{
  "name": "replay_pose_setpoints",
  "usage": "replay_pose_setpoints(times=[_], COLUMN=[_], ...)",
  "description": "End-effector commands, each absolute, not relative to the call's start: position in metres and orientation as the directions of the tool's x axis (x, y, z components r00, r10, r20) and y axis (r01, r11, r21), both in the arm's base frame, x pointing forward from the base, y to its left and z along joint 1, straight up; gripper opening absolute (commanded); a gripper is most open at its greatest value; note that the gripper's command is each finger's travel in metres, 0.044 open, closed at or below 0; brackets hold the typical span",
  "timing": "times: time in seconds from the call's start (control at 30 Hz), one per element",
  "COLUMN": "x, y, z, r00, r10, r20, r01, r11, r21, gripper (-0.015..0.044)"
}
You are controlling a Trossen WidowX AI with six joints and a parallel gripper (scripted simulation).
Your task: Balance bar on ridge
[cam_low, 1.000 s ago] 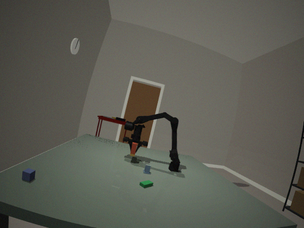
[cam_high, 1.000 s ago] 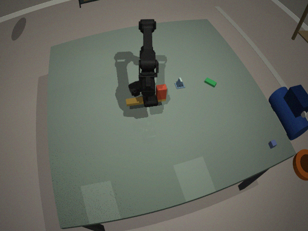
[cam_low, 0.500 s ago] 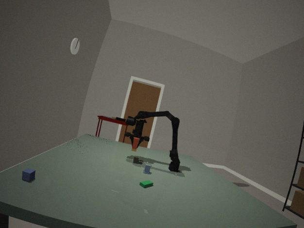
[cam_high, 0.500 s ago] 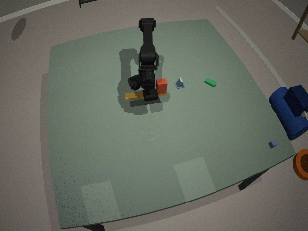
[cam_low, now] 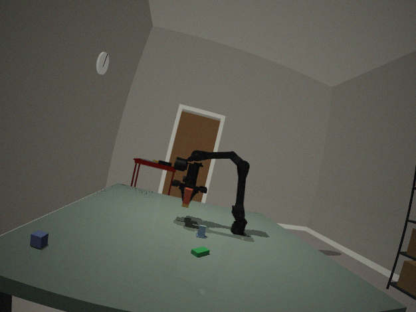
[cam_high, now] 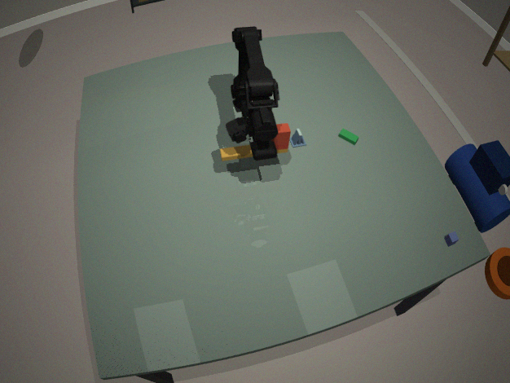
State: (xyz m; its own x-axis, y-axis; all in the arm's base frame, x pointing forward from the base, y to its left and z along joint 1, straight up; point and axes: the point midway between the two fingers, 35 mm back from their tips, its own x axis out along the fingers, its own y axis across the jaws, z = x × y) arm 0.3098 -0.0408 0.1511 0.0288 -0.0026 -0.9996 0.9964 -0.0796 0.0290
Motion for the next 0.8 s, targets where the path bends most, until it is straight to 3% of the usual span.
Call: replay_pose_setpoints(times=[0.0, 0.77], x=[0.304, 0.264], y=[-0.025, 0.057], z=[0.152, 0.152], r00=[0.026, 0.023], r10=[-0.002, 0.005], r20=[-1.0, -1.0], r01=[0.997, 0.998], r11=[-0.079, -0.053], r21=[0.027, 0.023], gripper=[0.0, 0.0])
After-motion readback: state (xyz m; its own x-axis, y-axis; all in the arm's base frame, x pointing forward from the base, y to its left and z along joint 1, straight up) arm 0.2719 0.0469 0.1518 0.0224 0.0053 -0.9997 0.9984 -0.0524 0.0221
